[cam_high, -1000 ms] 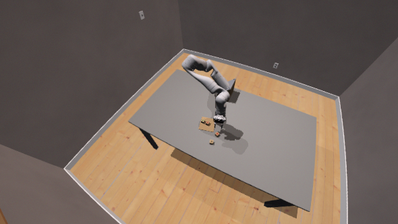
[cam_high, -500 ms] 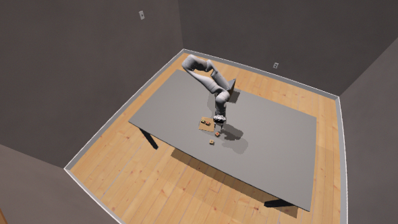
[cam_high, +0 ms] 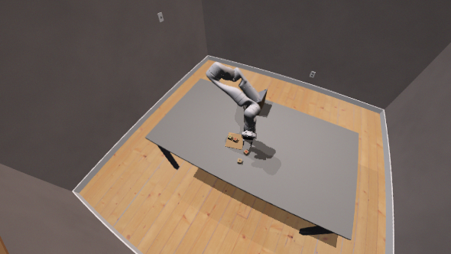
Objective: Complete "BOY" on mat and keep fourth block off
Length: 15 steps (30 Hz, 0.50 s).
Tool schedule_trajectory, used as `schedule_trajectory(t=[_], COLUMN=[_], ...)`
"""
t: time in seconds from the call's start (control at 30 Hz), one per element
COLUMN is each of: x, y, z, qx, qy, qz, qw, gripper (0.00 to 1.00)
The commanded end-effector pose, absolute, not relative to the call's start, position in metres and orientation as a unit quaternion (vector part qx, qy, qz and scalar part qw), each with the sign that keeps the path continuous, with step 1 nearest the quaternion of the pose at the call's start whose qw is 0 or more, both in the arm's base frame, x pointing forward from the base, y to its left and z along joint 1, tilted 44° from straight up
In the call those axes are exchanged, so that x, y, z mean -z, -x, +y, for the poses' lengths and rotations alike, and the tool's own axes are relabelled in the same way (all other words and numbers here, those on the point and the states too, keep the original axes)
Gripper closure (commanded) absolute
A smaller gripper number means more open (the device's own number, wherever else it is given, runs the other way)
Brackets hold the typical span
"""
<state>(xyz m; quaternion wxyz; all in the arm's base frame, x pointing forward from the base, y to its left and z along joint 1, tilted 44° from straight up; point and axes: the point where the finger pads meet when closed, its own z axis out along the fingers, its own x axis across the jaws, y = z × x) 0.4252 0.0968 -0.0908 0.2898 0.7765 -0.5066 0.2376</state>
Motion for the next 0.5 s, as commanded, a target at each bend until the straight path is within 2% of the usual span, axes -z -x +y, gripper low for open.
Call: schedule_trajectory(t=[0.0,0.2,0.47], x=[0.09,0.082,0.08], y=[-0.439,-0.505,-0.512], z=[0.099,0.097,0.096], qx=[-0.238,-0.238,-0.238], qy=[-0.776,-0.776,-0.776], qz=[-0.508,-0.508,-0.508], qw=[0.288,0.288,0.288], gripper=[0.0,0.0,0.0])
